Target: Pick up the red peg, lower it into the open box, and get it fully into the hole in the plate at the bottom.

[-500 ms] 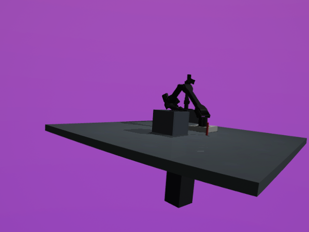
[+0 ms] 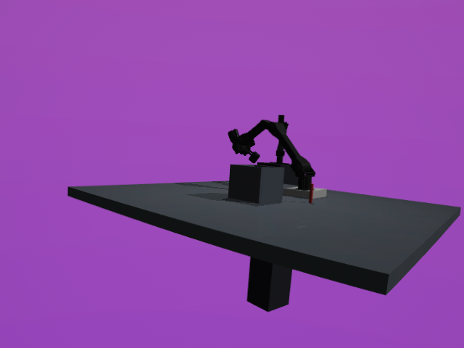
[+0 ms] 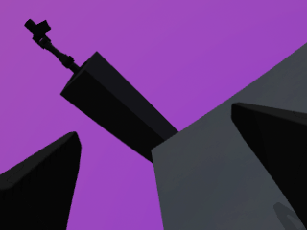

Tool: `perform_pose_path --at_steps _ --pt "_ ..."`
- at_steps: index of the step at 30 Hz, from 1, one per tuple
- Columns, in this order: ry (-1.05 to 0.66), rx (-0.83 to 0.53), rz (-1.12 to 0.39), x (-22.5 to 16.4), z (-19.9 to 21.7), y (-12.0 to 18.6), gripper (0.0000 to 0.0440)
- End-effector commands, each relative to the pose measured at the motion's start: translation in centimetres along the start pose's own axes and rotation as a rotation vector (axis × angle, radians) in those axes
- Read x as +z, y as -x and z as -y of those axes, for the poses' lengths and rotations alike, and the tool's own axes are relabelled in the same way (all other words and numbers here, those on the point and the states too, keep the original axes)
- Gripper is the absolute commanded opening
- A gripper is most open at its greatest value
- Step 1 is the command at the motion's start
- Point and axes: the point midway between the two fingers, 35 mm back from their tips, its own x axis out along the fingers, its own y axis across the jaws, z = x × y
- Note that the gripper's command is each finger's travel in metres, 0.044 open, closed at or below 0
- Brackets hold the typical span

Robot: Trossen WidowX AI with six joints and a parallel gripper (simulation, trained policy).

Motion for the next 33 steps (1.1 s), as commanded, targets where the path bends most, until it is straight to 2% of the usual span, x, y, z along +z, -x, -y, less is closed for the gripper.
perform_pose_path --at_steps 1,8,16,33 --pt "-0.055 0.068 -0.057 0.4 -2.5 3.3 0.0440" --pt "-0.145 0.205 -0.200 1.1 -6.6 11.2 0.0440" --pt "-0.255 0.344 -0.372 2.7 -9.5 20.2 0.0440" --pt "-0.471 0.575 -0.800 9.1 -10.6 37.9 0.0440"
